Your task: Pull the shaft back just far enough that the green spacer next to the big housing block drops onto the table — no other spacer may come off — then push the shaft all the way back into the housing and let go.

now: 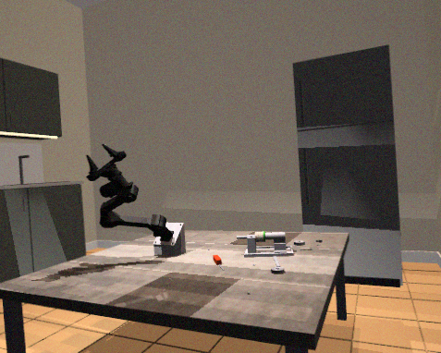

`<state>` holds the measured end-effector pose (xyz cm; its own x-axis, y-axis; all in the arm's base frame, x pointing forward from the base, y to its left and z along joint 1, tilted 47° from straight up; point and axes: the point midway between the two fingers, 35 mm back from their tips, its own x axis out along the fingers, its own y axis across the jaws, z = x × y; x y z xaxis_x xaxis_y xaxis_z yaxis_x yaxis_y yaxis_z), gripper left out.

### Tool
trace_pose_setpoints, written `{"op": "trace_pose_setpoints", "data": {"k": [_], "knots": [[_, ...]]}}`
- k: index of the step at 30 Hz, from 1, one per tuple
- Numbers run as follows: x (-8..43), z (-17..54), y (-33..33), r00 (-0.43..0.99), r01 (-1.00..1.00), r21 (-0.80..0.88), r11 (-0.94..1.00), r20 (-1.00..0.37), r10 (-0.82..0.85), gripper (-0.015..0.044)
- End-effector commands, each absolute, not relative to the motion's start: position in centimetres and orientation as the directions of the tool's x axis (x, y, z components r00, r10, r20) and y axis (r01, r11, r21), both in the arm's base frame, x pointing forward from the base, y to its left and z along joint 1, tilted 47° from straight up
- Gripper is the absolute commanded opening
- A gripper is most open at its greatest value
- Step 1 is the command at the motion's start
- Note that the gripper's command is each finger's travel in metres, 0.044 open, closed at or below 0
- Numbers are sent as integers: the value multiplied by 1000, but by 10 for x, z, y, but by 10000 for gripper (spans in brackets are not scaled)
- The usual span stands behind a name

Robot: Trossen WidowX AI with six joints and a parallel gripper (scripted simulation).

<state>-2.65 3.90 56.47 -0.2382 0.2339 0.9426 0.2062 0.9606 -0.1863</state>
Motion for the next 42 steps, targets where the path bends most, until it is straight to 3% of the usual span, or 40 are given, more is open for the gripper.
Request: {"op": "trace_pose_setpoints", "data": {"k": [1, 6, 10, 15, 20, 25, 32, 37, 42], "knots": [[-24, 565, 40, -231, 195, -191, 962, 944, 234, 426], [50, 559, 60, -32, -120, -249, 961, 968, 247, 440], [117, 541, 79, 156, -393, -184, 901, 952, 263, 440], [194, 502, 102, 383, -638, 32, 769, 879, 282, 440], [261, 448, 121, 589, -727, 334, 600, 753, 295, 440], [315, 381, 136, 760, -648, 638, 415, 579, 295, 440], [364, 271, 147, 923, -327, 933, 151, 280, 265, 440], [378, 186, 146, 975, -36, 999, -34, 42, 216, 440], [376, 104, 138, 973, 212, 952, -223, -183, 144, 440]]}}
